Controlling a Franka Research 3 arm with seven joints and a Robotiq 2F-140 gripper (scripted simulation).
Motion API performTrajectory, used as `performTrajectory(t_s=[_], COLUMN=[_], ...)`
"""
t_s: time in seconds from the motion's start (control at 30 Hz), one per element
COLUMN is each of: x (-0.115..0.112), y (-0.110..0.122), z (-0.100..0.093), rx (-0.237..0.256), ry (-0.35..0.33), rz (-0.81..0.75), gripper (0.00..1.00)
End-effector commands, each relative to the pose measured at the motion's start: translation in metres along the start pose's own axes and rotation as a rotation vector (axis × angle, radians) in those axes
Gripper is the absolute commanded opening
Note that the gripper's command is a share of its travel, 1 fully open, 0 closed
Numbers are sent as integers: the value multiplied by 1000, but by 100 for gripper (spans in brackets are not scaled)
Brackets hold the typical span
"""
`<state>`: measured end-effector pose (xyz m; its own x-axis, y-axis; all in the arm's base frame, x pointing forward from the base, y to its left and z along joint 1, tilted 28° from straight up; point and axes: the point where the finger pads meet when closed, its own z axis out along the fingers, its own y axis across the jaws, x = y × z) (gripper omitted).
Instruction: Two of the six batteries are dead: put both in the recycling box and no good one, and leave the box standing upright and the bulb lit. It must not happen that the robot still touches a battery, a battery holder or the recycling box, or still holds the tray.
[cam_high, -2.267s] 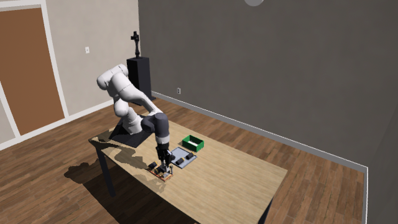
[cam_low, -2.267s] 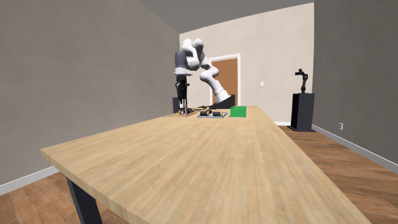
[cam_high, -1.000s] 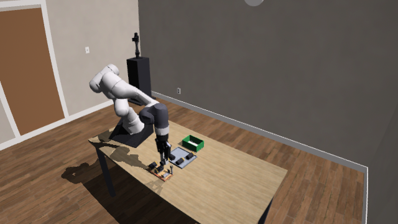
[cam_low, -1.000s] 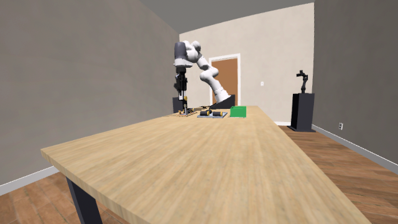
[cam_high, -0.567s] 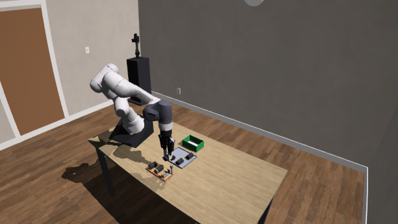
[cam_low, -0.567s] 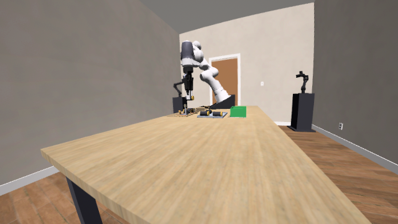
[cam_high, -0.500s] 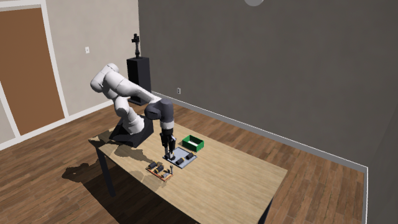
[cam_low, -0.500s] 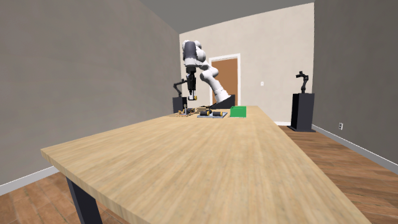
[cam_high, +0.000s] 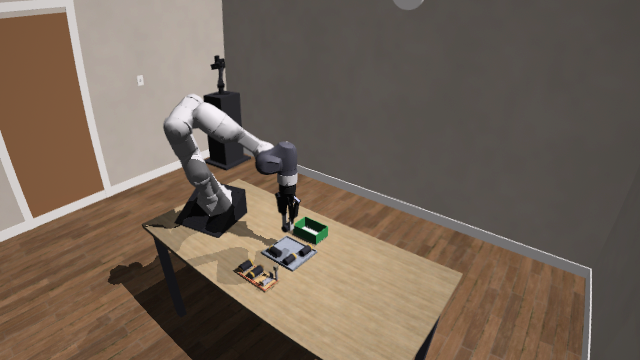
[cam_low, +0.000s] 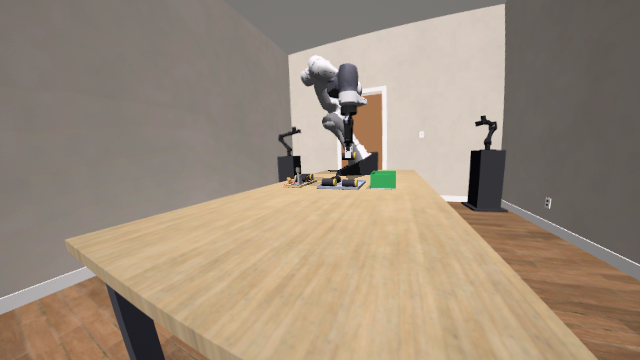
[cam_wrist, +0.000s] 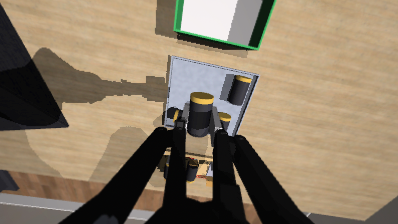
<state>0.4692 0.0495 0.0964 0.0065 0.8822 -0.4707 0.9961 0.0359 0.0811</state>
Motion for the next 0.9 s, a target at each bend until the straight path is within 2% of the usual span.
performTrajectory(t_s=[0.0,0.17,0.87], x=[18,25,26], y=[-2,-4,-4], z=[-2,-2,-2], rx=[-4,-4,-4], ry=[16,16,16], rz=[111,111,132], gripper=[16,16,16])
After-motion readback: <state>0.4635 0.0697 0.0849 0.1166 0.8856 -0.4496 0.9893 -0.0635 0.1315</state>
